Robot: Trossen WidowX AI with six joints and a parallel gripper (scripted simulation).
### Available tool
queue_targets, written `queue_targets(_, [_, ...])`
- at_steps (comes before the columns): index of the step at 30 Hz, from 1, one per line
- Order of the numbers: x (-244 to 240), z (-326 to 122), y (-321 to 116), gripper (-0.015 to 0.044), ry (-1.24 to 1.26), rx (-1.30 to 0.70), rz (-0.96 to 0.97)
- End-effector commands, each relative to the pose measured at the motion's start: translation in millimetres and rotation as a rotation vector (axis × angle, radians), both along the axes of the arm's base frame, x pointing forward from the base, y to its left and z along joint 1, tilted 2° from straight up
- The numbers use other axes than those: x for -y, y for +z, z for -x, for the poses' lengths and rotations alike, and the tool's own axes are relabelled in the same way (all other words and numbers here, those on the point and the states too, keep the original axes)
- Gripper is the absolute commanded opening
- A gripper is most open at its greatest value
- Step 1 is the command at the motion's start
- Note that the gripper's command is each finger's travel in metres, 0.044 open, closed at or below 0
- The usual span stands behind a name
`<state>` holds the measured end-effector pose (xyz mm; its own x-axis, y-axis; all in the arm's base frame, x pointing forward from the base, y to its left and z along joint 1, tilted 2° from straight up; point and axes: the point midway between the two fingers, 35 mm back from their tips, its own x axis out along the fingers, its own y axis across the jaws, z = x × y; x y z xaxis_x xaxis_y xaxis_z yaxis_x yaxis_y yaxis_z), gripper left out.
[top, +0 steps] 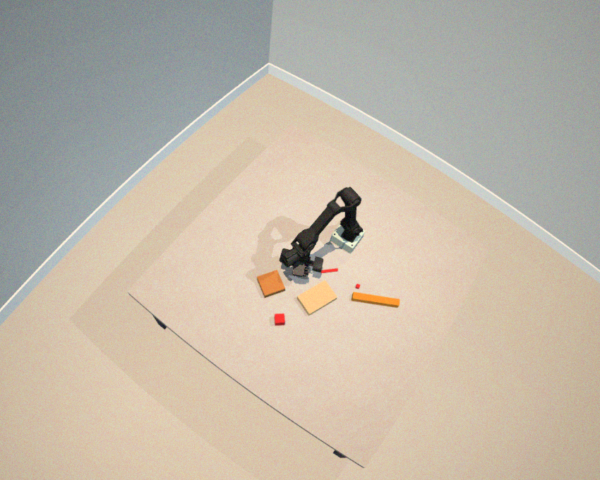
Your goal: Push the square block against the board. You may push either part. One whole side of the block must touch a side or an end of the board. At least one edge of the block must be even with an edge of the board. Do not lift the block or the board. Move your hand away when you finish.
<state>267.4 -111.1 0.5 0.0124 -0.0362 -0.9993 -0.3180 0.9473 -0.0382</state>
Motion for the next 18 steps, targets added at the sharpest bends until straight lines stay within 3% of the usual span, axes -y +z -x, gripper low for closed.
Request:
queue_targets(1, [-0.1, 5.4, -14.0, 0.0, -0.006, -0.015, -0.003])
queue_targets(18, [10.6, 27.0, -12.7, 0.0, -0.006, -0.016, -0.002])
